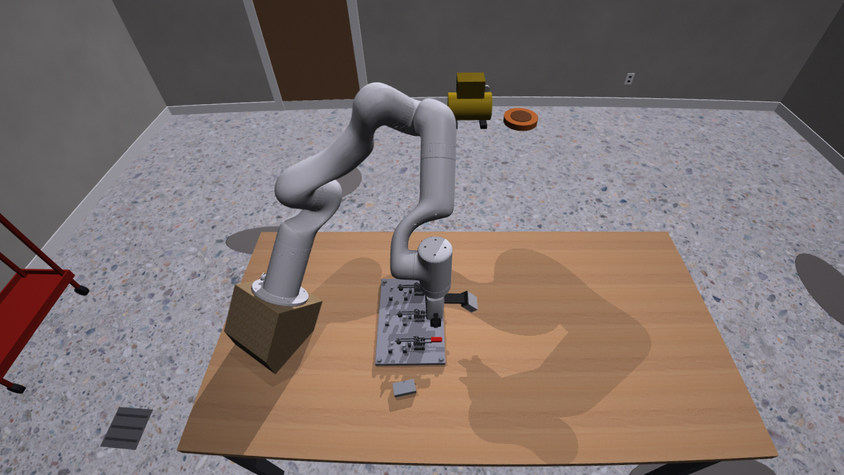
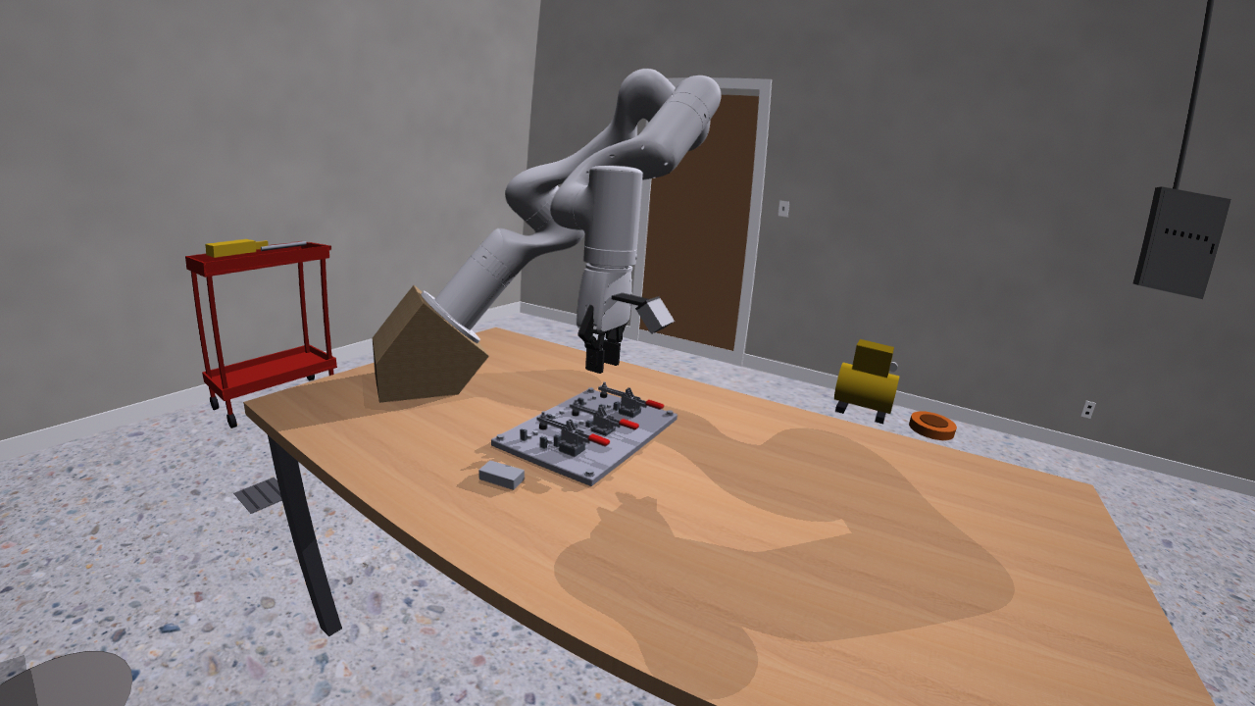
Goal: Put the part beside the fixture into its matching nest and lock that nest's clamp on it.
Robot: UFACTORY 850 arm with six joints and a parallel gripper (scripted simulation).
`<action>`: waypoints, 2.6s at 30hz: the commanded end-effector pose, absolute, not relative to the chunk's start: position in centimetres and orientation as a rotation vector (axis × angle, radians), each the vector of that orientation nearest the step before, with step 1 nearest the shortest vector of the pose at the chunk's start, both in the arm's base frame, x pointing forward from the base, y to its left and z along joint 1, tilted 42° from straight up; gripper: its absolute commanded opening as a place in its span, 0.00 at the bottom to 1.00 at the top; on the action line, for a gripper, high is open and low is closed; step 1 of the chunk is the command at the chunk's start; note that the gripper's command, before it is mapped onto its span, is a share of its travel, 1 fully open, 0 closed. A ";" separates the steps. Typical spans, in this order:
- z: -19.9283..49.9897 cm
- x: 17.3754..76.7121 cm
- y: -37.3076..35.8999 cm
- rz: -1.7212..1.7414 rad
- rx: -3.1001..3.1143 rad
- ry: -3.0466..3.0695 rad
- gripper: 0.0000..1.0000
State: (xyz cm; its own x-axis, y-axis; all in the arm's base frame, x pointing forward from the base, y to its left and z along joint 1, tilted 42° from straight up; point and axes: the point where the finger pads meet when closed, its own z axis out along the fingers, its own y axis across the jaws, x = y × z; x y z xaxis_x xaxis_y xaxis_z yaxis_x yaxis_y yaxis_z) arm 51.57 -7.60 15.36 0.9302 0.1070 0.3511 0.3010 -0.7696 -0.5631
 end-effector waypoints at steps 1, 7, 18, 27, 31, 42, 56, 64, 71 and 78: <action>15.0 51.8 -7.3 -0.398 -2.439 -0.289 0.47; 13.5 52.2 -6.1 -0.398 -2.439 -0.289 0.47; 10.4 53.1 -3.4 -0.398 -2.439 -0.289 0.47; 7.8 53.8 -1.3 -0.398 -2.439 -0.289 0.47; 7.2 53.9 -0.7 -0.398 -2.439 -0.289 0.47; 6.5 54.1 -0.2 -0.398 -2.439 -0.289 0.47; 6.5 54.1 -0.2 -0.398 -2.439 -0.289 0.47; 6.1 54.3 0.1 -0.398 -2.439 -0.289 0.47; 4.8 54.7 1.3 -0.398 -2.439 -0.289 0.47; 4.0 54.9 2.0 -0.398 -2.439 -0.289 0.47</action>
